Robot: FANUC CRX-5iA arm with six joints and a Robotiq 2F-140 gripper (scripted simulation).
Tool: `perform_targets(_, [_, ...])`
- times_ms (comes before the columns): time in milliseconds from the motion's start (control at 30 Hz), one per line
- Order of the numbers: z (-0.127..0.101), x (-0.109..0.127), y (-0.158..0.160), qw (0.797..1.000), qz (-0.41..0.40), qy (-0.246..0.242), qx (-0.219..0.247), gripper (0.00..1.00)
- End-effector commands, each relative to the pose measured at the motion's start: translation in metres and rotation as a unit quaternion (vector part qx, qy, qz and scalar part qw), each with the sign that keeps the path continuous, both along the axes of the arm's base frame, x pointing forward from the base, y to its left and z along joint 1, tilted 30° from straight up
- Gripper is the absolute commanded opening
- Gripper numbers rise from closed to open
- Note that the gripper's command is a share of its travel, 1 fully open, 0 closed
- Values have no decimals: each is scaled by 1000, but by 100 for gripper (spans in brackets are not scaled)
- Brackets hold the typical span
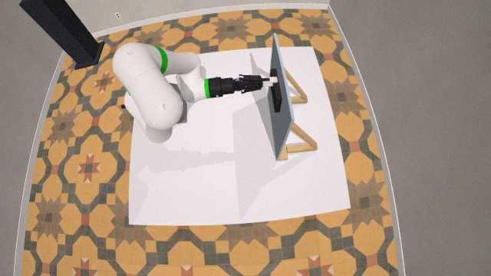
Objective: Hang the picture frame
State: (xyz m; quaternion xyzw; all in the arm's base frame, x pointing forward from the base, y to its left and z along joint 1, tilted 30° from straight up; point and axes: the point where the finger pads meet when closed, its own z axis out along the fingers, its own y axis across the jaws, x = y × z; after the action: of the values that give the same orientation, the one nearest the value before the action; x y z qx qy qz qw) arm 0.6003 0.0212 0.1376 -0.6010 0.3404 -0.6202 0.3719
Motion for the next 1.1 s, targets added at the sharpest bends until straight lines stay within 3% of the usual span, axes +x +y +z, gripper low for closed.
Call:
perform_targets(0, [0, 0, 0, 1000, 0, 0, 0, 0])
perform_targets(1067, [-3, 0, -1, 1000, 0, 0, 0, 0])
